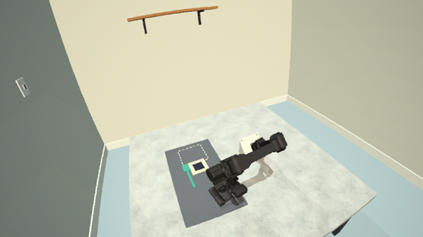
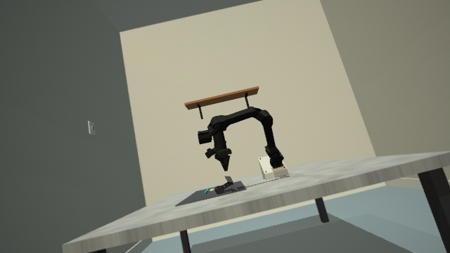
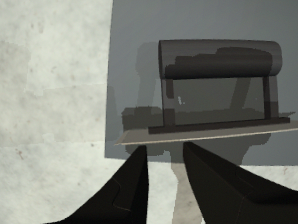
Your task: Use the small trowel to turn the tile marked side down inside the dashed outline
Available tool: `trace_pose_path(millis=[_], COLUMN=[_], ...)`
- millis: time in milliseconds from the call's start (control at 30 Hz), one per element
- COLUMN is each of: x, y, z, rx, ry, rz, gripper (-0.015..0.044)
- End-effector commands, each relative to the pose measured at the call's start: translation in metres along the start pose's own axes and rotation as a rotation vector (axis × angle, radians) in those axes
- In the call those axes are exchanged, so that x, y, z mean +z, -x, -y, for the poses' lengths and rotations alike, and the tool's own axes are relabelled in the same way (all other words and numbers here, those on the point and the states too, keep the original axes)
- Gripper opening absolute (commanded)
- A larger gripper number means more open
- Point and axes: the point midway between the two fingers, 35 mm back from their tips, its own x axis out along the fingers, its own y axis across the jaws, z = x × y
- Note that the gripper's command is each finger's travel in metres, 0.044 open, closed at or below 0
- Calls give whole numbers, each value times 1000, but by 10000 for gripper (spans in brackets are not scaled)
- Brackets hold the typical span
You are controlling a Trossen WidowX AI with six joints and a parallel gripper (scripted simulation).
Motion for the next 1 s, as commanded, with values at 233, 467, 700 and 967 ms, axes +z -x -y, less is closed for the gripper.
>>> trace_pose_path(millis=[233, 467, 700, 967], x=[-1, -6, -12, -12], y=[-15, -22, -30, -30], z=[-4, -4, -4, -4], rx=[5, 5, 6, 6], ry=[-10, -10, -10, -10], rz=[-11, -11, -11, -11], gripper=[100, 100, 100, 100])
